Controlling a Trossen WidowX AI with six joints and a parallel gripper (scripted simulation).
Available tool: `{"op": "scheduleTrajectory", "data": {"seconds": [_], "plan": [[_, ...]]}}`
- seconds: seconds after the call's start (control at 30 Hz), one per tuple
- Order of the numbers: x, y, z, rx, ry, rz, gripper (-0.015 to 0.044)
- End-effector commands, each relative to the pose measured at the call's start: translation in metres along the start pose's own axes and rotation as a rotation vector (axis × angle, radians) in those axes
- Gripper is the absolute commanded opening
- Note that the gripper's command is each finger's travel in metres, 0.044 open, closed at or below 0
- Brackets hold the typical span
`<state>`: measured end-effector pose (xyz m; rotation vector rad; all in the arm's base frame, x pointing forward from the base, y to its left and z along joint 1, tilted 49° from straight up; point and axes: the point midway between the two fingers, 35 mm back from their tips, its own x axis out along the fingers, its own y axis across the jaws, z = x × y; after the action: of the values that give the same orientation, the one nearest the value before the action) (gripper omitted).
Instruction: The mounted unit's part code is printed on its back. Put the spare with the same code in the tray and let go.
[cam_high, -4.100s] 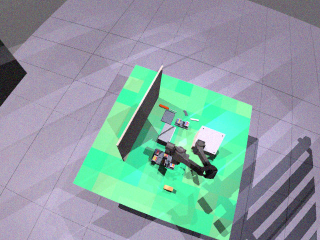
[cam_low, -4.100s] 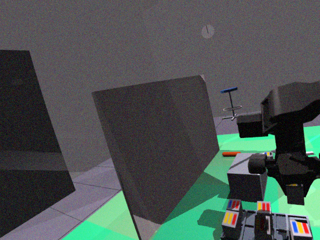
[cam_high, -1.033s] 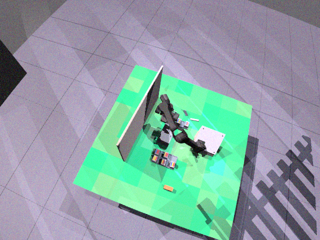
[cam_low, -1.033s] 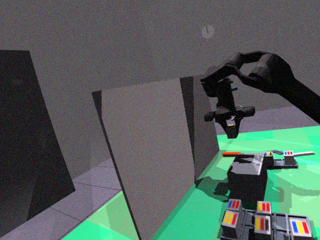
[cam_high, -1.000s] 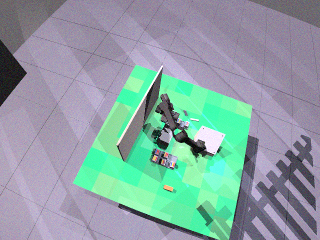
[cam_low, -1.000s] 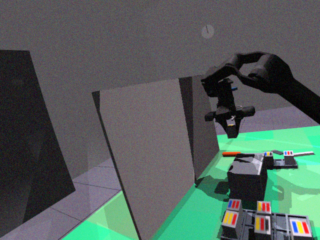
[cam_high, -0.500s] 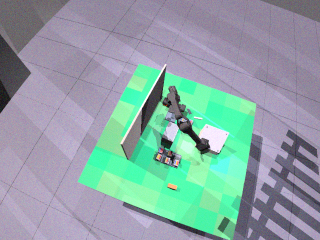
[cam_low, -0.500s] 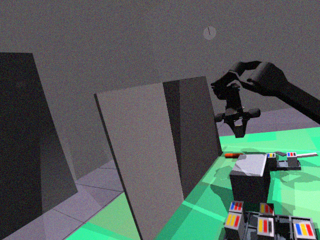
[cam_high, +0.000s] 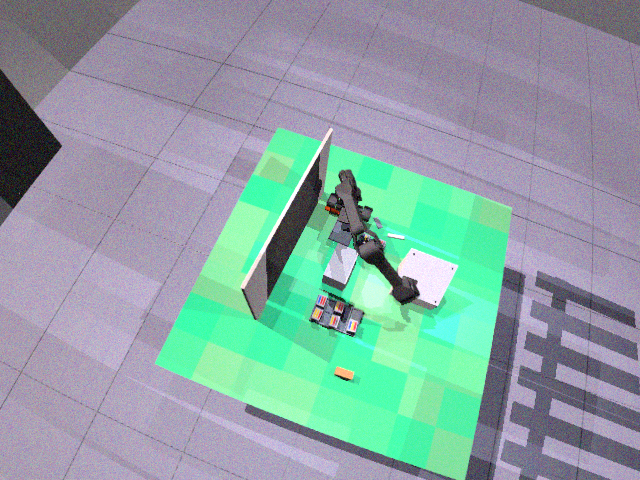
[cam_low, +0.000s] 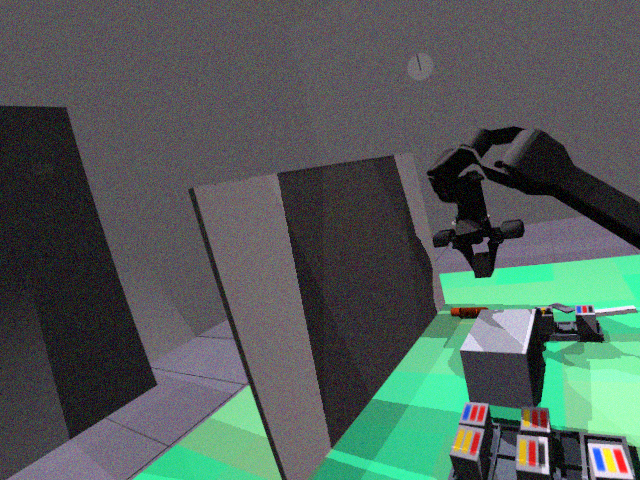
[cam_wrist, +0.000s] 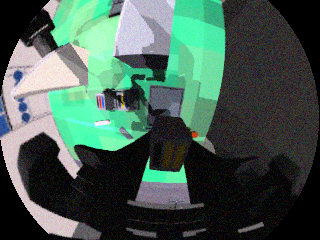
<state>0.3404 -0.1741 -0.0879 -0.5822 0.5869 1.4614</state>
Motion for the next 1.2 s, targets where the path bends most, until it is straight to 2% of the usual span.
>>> {"op": "scheduleTrajectory", "data": {"seconds": [0.0,1.17], "plan": [[0.006,0.0,0.0,0.005,-0.004,0.002,0.0],[0.04,-0.004,-0.002,0.005,-0.003,0.001,0.0]]}}
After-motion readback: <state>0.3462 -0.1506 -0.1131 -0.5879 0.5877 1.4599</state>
